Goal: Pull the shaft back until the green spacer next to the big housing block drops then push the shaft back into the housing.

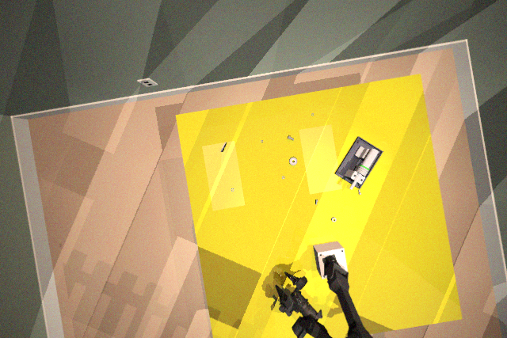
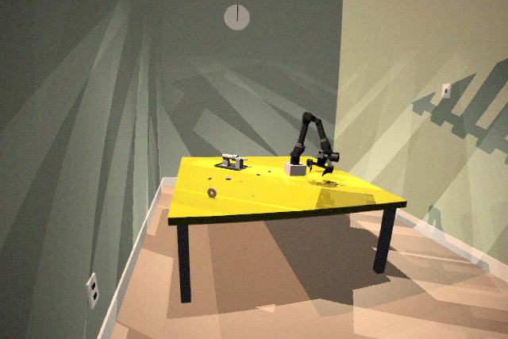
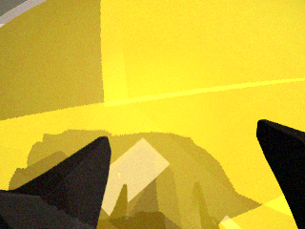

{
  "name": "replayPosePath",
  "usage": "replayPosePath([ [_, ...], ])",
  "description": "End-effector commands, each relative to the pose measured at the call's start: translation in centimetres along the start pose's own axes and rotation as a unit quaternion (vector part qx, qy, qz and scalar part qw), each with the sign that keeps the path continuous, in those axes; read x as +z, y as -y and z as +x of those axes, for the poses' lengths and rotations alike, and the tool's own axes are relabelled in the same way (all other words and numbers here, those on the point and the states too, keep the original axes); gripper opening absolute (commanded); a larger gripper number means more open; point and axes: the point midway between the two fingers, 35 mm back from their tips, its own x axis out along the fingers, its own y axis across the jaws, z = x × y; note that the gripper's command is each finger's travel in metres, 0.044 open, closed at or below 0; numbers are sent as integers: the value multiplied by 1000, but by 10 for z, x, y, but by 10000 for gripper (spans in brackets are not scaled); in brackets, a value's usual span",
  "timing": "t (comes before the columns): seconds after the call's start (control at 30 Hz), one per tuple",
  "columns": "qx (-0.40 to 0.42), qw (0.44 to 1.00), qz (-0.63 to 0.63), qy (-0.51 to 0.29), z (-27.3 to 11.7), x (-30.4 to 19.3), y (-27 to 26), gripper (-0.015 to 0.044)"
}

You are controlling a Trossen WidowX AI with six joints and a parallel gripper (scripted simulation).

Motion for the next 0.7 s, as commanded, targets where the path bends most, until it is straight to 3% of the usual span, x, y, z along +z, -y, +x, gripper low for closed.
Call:
replayPosePath([
  [0.0,-2,1000,-3,-1,1,1,1,426],
  [0.33,-97,975,-174,-101,71,40,59,440],
  [0.67,-115,935,-276,-191,110,60,124,440],
])
